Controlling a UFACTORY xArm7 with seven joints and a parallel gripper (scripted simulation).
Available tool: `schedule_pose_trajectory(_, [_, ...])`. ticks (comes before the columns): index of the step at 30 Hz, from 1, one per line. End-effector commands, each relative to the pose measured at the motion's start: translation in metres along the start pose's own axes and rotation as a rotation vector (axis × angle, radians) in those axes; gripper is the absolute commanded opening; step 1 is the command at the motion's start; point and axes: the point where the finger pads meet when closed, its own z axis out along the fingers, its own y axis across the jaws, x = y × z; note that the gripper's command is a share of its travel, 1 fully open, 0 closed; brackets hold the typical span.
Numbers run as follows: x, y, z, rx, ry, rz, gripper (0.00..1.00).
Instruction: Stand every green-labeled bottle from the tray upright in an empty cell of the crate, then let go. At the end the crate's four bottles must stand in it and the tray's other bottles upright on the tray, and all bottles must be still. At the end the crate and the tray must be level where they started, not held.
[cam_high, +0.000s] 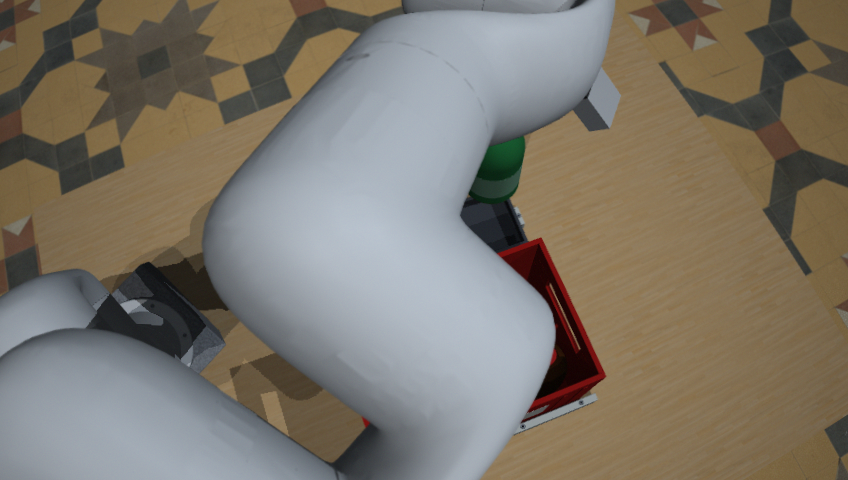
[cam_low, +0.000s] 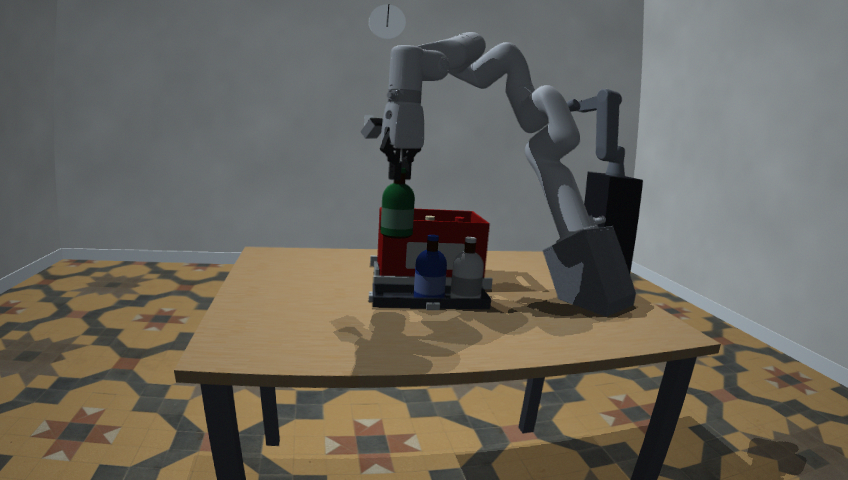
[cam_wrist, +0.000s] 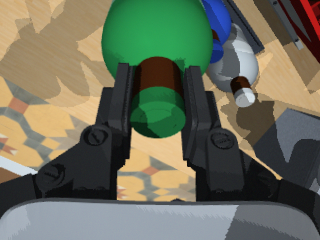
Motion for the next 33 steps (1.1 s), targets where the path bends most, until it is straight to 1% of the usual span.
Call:
schedule_pose_trajectory(1, [0.0000,-0.0013,-0.0058,0.006,0.001,0.000,0.00])
schedule_pose_trajectory(33, [0.0000,-0.0013,-0.0099,0.006,0.001,0.000,0.00])
